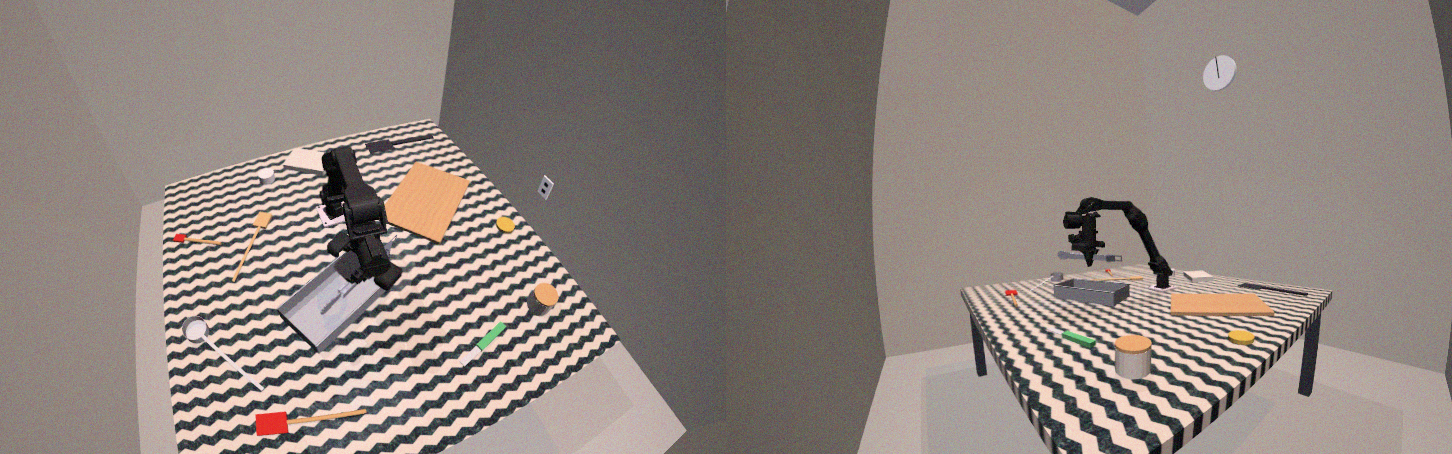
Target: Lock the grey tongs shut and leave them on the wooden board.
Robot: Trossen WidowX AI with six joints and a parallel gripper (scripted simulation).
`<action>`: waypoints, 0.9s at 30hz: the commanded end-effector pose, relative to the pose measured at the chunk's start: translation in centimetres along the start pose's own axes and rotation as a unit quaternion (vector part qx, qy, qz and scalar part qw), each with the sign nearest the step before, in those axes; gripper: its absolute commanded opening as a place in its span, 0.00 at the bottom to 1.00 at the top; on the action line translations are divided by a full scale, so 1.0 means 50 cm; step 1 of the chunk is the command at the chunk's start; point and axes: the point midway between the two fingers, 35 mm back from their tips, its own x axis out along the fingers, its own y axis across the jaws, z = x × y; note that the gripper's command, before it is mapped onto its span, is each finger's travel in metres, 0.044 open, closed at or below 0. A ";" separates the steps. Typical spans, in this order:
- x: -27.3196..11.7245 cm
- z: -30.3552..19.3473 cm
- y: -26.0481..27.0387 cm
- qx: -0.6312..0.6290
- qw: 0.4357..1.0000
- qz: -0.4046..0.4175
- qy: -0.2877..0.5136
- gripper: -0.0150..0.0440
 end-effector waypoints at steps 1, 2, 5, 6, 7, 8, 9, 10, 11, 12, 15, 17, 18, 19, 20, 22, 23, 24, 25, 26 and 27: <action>-0.005 -0.017 0.009 -0.079 0.997 0.003 -0.001 0.00; -0.005 -0.021 0.012 -0.099 0.995 0.003 -0.001 0.00; -0.005 -0.035 0.019 -0.161 0.987 0.003 -0.001 0.00; -0.005 -0.039 0.021 -0.181 0.983 0.003 -0.001 0.00; -0.005 -0.044 0.023 -0.201 0.980 0.003 0.000 0.00; -0.005 -0.048 0.026 -0.221 0.975 0.003 0.000 0.00; -0.006 -0.053 0.028 -0.241 0.970 0.003 0.000 0.00; -0.006 -0.058 0.030 -0.261 0.965 0.003 0.000 0.00; -0.006 -0.062 0.032 -0.281 0.960 0.003 0.000 0.00; -0.006 -0.067 0.034 -0.301 0.954 0.004 0.001 0.00; -0.006 -0.080 0.041 -0.359 0.933 0.004 0.001 0.00; -0.006 -0.090 0.045 -0.397 0.918 0.004 0.001 0.00; -0.006 -0.094 0.046 -0.416 0.909 0.004 0.002 0.00; -0.006 -0.099 0.048 -0.434 0.901 0.004 0.002 0.00; -0.006 -0.103 0.050 -0.453 0.892 0.004 0.002 0.00; -0.006 -0.113 0.054 -0.489 0.872 0.004 0.002 0.00; -0.006 -0.117 0.056 -0.507 0.862 0.004 0.002 0.00; -0.007 -0.122 0.057 -0.525 0.851 0.005 0.003 0.00; -0.007 -0.127 0.059 -0.542 0.840 0.005 0.003 0.00; -0.007 -0.131 0.061 -0.559 0.829 0.005 0.003 0.00; -0.007 -0.136 0.062 -0.576 0.817 0.005 0.003 0.00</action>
